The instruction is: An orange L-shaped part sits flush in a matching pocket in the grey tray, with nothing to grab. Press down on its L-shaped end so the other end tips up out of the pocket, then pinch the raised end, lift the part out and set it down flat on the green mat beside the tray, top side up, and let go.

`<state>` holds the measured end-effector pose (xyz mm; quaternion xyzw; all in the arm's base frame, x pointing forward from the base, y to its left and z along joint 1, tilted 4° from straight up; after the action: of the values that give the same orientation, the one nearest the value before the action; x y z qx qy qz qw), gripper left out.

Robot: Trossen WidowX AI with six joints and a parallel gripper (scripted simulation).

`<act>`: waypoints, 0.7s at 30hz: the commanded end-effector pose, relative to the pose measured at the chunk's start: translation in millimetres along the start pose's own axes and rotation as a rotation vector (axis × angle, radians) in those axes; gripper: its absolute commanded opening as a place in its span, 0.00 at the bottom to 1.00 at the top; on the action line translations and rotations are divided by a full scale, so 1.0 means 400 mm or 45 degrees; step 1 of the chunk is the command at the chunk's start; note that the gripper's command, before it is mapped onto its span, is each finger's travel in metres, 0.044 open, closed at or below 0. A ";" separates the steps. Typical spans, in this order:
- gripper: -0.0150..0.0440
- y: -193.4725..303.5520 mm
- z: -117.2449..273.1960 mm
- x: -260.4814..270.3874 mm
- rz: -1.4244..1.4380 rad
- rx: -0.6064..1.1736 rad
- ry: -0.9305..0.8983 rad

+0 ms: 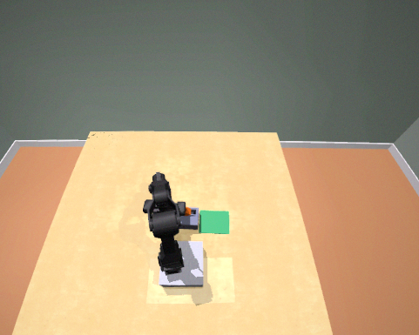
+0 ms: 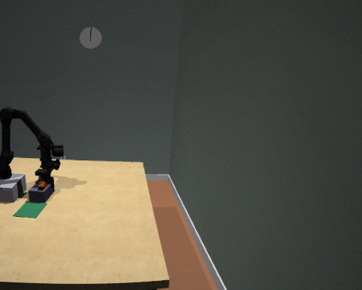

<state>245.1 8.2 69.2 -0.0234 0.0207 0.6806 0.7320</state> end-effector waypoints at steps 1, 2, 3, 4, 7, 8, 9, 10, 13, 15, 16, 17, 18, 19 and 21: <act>0.56 -0.011 0.084 -0.007 -0.006 -0.018 0.004; 0.56 -0.011 0.119 -0.011 -0.006 -0.018 0.004; 0.56 -0.007 0.159 -0.016 -0.006 -0.018 0.004; 0.56 -0.001 0.196 -0.021 -0.006 -0.018 0.004; 0.56 0.006 0.227 -0.025 -0.006 -0.018 0.004; 0.56 0.006 0.227 -0.025 -0.006 -0.018 0.004; 0.56 0.006 0.227 -0.025 -0.006 -0.018 0.004; 0.56 0.006 0.227 -0.025 -0.006 -0.018 0.004; 0.56 0.006 0.227 -0.025 -0.006 -0.018 0.004; 0.56 0.002 0.218 -0.023 -0.012 -0.026 -0.003; 0.56 0.002 0.218 -0.023 -0.012 -0.026 -0.003; 0.56 0.002 0.218 -0.023 -0.012 -0.026 -0.003; 0.56 0.002 0.218 -0.023 -0.012 -0.026 -0.003; 0.56 0.002 0.218 -0.023 -0.012 -0.026 -0.003; 0.56 0.002 0.218 -0.023 -0.012 -0.026 -0.003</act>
<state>243.2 4.6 156.9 -0.0290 0.0140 0.6775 0.7348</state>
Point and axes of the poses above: the point midway between the two fingers, 35 mm back from their tips, its own z axis back along the fingers, its own x axis across the jaws, y = z × x, the point moved 7 cm from there along z, back along the fingers, and after that the axes turned 9 degrees about z, right-handed, at the moved point
